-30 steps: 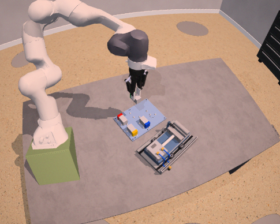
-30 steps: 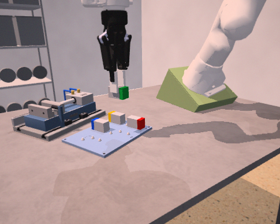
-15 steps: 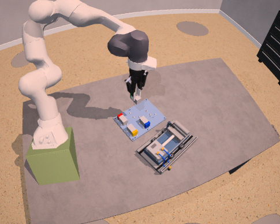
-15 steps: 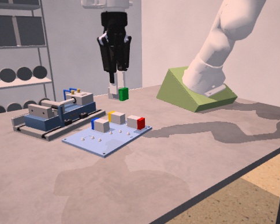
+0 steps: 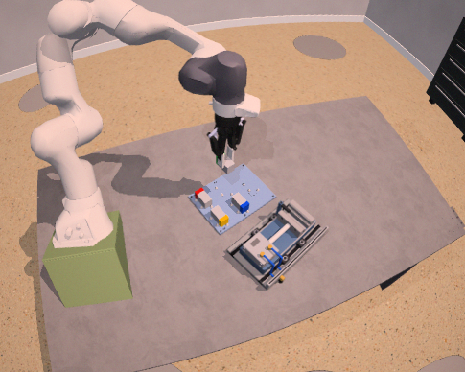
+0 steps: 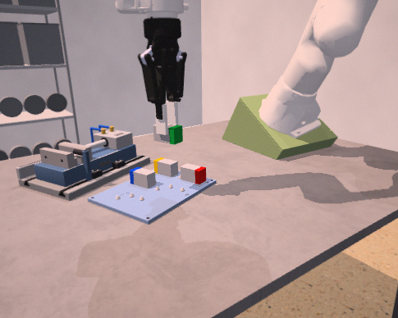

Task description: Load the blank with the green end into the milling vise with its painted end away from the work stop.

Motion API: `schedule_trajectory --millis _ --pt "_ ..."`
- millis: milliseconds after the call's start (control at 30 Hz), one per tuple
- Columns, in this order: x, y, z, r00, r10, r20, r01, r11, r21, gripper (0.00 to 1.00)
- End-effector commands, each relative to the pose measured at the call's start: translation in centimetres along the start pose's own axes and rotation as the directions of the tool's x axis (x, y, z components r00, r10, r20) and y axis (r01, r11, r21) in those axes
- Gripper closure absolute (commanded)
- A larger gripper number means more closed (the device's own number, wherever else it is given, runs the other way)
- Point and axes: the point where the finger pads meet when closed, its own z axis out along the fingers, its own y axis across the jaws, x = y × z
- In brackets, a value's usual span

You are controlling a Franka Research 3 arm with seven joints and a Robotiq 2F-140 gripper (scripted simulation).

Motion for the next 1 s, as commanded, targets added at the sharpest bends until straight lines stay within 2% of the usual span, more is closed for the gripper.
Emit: schedule_trajectory --millis 0,633,800,967 --pt "0.03 -0.05 0.07 1.000 0.005 -0.002 -0.005 1.000 0.001 1.00" --pt "0.02 -0.07 0.18 1.000 0.005 -0.002 -0.005 1.000 0.001 1.00" --pt "-0.04 -0.05 0.28 0.974 0.228 -0.001 -0.228 0.974 0.001 1.00" --pt "-0.04 -0.05 0.28 0.974 0.228 -0.001 -0.228 0.974 0.001 1.00"
